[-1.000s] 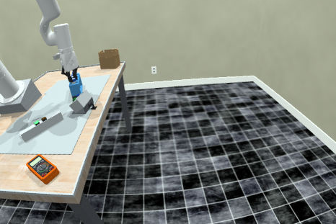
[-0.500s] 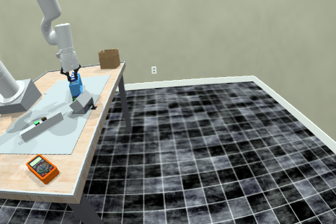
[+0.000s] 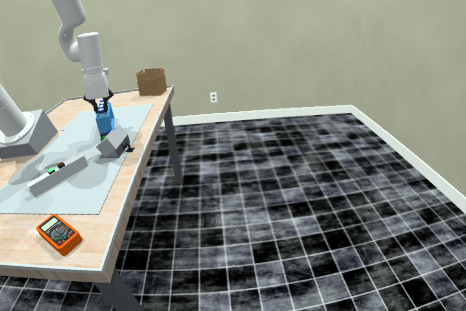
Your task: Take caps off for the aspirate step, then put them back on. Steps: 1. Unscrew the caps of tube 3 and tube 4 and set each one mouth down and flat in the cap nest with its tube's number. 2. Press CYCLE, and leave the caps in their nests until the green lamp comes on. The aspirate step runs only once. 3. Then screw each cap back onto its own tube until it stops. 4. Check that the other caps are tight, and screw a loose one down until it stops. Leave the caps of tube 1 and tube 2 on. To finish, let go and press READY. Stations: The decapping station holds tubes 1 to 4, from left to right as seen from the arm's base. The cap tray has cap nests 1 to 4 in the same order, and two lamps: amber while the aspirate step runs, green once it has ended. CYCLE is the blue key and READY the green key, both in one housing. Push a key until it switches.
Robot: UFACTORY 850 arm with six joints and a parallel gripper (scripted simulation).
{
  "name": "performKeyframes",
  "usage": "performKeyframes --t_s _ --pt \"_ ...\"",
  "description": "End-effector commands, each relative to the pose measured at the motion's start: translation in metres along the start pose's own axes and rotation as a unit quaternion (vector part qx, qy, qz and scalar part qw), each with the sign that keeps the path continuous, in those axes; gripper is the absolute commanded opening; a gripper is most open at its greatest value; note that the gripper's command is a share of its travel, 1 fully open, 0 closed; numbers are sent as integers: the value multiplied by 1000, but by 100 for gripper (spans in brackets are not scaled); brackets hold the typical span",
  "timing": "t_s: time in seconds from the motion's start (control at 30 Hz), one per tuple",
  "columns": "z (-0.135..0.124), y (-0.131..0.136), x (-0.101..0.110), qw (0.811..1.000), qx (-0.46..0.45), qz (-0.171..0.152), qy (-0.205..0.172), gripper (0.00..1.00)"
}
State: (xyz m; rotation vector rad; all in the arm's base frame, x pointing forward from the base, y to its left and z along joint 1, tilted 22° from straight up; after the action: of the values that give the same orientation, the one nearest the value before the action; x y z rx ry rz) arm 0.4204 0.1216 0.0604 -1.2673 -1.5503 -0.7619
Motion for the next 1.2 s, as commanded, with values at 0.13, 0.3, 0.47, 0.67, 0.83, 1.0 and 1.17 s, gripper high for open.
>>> performKeyframes --t_s 0.13,0.3,0.47,0.67,0.83,1.0,1.17 --pt "2 -3 0 980 -199 -26 -9 0" --pt "2 -3 0 953 -302 -28 -7 0" --pt "2 -3 0 950 -312 -28 -6 0" --pt "2 -3 0 950 -312 -28 -6 46" --pt "2 -3 0 950 -312 -28 -6 46" --pt "2 -3 0 950 -312 -28 -6 46" --pt "2 -3 0 981 -191 -27 -10 46"
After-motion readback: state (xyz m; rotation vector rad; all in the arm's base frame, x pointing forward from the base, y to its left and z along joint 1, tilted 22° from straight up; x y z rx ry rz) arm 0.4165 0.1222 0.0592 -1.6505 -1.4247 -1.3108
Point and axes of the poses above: the point where the finger pads meet when closed, its own x axis back along the fingers, its own y axis across the jaws, z = x × y, the point moved 6 cm from there along x, back along the fingers, and after that the axes turned 3 degrees about x, right-handed, at the moved point
